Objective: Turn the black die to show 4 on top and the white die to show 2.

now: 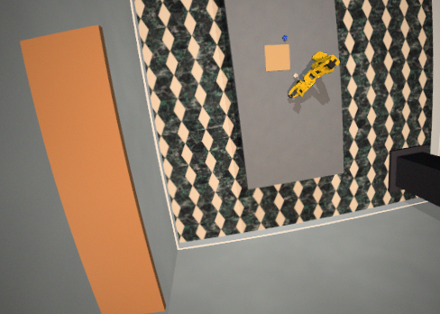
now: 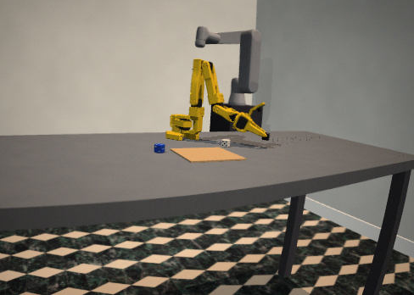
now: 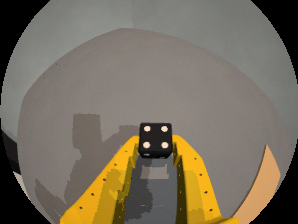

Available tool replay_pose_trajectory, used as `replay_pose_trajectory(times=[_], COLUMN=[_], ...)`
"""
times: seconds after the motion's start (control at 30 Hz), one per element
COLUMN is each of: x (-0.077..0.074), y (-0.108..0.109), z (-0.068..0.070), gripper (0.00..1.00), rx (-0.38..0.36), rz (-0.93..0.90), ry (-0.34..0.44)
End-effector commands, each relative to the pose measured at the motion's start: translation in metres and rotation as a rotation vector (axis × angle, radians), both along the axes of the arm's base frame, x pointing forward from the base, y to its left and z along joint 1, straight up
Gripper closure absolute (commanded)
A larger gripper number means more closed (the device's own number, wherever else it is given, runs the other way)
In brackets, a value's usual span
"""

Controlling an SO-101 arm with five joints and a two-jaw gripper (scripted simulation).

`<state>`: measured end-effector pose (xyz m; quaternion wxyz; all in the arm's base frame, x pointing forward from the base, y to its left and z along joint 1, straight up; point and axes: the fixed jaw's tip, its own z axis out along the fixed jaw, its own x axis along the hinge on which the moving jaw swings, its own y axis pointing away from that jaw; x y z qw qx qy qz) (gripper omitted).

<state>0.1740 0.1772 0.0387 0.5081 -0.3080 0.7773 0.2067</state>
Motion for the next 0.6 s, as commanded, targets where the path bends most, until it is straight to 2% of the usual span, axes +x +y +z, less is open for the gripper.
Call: replay_pose_trajectory(times=[0.0,0.57], x=[0.0047,0.0047], y=[0.0018,0.0018], z=[0.007,0.001], gripper=[1.0,1.0], rx=[0.029,0.029], rz=[-0.005,-0.005], ry=[-0.04,-0.04])
